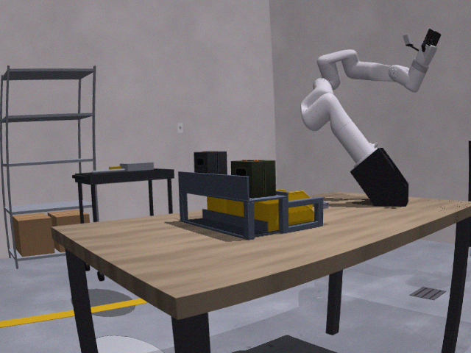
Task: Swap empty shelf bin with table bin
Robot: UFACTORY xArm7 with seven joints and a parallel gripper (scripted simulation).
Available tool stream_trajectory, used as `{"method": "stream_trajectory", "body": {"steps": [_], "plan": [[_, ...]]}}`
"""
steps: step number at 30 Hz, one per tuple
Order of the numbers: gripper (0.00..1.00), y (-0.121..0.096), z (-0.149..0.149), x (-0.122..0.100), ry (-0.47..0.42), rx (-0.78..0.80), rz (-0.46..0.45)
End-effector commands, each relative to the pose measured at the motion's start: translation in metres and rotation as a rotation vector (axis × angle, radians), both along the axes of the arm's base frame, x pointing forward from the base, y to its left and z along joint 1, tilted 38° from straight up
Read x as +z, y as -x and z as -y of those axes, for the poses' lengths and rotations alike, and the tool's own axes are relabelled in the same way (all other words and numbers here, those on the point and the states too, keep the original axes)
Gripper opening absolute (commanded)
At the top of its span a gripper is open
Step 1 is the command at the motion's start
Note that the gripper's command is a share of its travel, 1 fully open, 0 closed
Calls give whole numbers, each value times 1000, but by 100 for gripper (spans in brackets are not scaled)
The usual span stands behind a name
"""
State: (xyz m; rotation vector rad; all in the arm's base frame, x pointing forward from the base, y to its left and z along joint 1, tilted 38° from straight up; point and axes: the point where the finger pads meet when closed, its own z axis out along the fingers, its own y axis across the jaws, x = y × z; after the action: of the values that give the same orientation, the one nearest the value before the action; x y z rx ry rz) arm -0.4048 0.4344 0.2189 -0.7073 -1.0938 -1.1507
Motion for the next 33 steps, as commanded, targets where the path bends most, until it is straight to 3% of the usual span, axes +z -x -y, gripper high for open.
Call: {"method": "stream_trajectory", "body": {"steps": [1, 2, 4, 7, 10, 12, 15, 17, 18, 19, 21, 24, 25, 28, 32, 33], "plan": [[100, -37, -23, 11, 2, -95, -52], [100, -52, -30, 13, 3, -129, -71], [100, -52, -30, 13, 3, -129, -71], [100, -97, -48, 21, 5, -235, -130], [100, -113, -53, 24, 4, -272, -151], [100, -145, -62, 28, 3, -345, -195], [100, -162, -66, 30, 2, -383, -218], [100, -196, -72, 34, -1, -458, -266], [100, -196, -72, 34, -1, -458, -266], [100, -213, -75, 36, -4, -496, -290], [100, -213, -75, 36, -4, -496, -290], [100, -265, -78, 40, -14, -612, -368], [100, -265, -78, 40, -14, -612, -368], [100, -300, -77, 42, -24, -689, -423], [100, -300, -77, 42, -24, -689, -423], [100, -318, -76, 43, -29, -728, -451]]}}
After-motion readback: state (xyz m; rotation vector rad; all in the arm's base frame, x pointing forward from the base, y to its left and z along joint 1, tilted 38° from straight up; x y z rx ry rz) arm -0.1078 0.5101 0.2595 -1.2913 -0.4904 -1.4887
